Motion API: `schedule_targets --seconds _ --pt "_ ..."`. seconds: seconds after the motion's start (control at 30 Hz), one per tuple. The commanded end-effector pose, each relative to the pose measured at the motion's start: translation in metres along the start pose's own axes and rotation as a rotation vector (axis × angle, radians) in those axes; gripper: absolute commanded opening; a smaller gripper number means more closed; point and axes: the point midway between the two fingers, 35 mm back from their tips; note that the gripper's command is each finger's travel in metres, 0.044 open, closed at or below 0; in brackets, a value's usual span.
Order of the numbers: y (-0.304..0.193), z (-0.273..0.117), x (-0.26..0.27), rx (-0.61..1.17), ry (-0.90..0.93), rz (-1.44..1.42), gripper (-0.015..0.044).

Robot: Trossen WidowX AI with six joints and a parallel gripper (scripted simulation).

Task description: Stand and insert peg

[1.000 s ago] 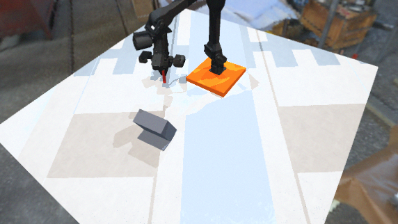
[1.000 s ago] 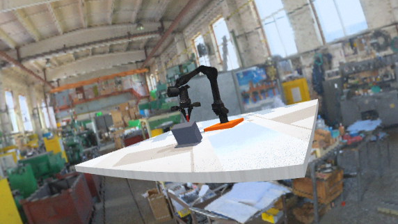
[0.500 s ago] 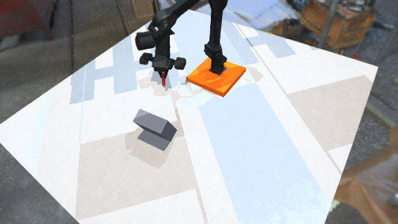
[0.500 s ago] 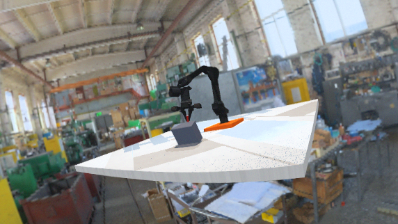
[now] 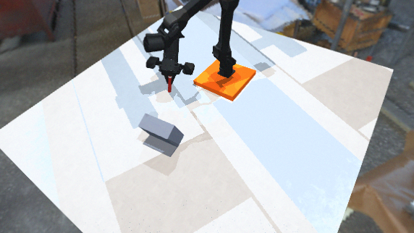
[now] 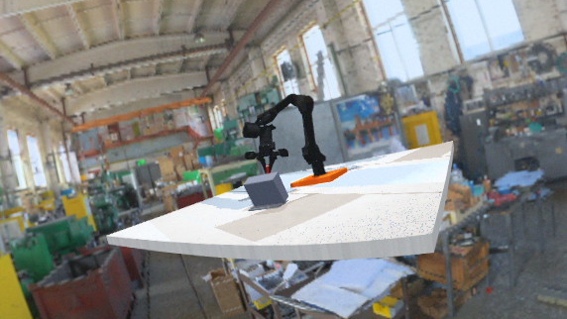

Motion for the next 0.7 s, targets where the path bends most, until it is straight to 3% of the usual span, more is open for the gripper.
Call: schedule_targets --seconds 0.0,0.67 --pt "0.0017 0.0019 0.0026 -0.022 -0.006 -0.014 0.0" --pt "0.011 0.0087 0.0085 -0.123 -0.05 -0.049 0.0"
Point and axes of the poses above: the point midway between the two fingers, 35 mm back from their tips, its own z axis out along the fingers, its own x axis across the jaws, y = z × x, and after that the axes turned 5 degrees about z, right-handed
